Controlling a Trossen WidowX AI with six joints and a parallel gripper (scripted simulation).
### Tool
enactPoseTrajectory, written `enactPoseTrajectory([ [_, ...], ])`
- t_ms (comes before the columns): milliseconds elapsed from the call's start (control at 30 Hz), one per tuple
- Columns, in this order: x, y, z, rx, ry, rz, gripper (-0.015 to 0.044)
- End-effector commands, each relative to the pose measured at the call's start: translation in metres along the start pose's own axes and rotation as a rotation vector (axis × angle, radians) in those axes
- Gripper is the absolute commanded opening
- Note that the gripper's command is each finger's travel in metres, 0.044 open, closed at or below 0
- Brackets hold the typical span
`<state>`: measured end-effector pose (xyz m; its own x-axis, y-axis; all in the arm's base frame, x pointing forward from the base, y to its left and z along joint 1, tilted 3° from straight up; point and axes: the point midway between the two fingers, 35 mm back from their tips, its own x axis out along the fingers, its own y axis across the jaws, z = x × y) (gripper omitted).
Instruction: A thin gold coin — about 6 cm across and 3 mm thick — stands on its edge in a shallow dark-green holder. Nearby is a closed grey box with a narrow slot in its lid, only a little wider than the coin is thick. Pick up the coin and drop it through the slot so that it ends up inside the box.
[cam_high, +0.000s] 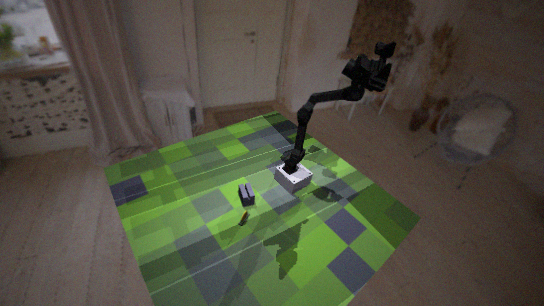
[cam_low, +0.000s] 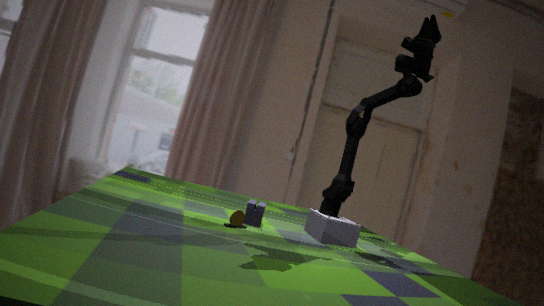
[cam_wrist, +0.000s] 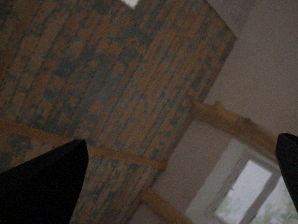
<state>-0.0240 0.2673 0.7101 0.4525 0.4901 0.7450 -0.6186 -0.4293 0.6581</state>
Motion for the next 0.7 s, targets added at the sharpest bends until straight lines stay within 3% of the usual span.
enactPoseTrajectory([
  [0,0.0,-0.001,0.0,-0.009,-0.001,-0.002,0.0374],
  [267,0.02,-0.068,-0.029,-0.384,0.069,-0.071,0.0164],
  [667,0.04,-0.224,-0.044,-0.904,0.289,-0.263,0.0161],
])
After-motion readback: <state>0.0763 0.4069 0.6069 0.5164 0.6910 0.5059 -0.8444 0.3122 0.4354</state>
